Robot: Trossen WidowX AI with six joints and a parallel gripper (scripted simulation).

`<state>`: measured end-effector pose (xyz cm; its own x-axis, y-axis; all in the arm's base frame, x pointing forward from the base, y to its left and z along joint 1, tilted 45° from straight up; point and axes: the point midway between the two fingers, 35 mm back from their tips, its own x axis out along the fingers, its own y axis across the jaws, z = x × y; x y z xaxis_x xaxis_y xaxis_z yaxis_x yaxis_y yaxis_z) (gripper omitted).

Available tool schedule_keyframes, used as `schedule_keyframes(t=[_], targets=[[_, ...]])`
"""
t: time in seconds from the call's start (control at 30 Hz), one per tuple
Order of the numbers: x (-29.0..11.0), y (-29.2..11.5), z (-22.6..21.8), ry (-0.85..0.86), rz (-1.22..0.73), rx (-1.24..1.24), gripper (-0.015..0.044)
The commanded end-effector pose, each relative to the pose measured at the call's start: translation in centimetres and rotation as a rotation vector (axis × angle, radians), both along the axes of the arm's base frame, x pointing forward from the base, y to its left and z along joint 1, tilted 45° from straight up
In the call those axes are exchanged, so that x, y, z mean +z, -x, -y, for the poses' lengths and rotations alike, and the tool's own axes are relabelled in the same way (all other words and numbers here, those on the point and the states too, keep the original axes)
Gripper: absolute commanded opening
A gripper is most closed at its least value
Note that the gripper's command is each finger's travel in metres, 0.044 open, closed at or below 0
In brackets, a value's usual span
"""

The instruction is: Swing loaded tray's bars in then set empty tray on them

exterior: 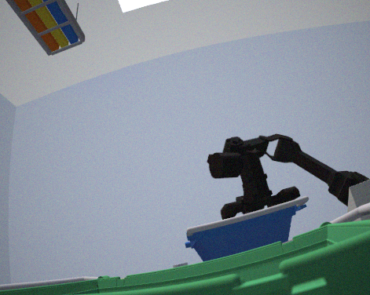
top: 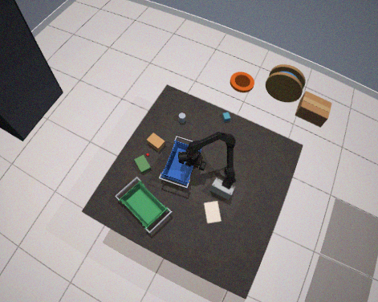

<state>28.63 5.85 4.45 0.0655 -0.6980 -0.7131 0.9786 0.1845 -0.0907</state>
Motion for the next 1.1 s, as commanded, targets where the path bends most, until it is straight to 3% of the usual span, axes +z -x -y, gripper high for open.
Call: schedule_keyframes(t=[0.0, 0.67, 1.07], targets=[[-0.1, 0.1, 0.3, 0.001, -0.004, -0.014, 0.0147], [-0.1, 0.1, 0.3, 0.001, -0.004, -0.014, 0.044], [1.4, -0.1, -1.2, -0.004, -0.007, 0.016, 0.044]])
